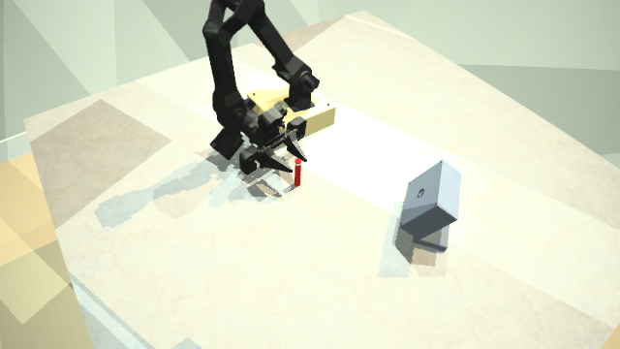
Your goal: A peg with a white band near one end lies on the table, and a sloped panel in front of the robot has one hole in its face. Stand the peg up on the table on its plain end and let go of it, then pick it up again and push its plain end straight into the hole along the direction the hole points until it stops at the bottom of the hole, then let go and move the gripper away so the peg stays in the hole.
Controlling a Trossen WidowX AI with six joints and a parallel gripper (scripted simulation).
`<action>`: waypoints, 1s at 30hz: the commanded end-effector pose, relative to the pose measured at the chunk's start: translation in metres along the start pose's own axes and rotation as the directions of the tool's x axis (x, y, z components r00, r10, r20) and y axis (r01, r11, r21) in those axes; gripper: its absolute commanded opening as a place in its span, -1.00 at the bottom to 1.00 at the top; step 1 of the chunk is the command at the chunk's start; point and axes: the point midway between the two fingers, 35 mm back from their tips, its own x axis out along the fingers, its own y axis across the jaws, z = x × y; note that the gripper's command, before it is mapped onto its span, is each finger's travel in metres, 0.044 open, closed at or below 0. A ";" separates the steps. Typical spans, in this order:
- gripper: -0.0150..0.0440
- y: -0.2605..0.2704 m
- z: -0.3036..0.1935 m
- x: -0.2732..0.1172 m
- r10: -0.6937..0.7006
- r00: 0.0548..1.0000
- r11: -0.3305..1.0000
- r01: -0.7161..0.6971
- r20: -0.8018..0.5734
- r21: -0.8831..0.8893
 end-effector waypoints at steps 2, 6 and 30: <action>0.57 0.000 0.000 0.000 0.000 1.000 1.000 0.000 0.000 0.001; 0.93 0.000 0.000 0.000 0.000 1.000 1.000 0.000 0.000 0.001; 1.00 0.003 0.160 -0.018 0.000 1.000 1.000 0.000 0.000 -0.002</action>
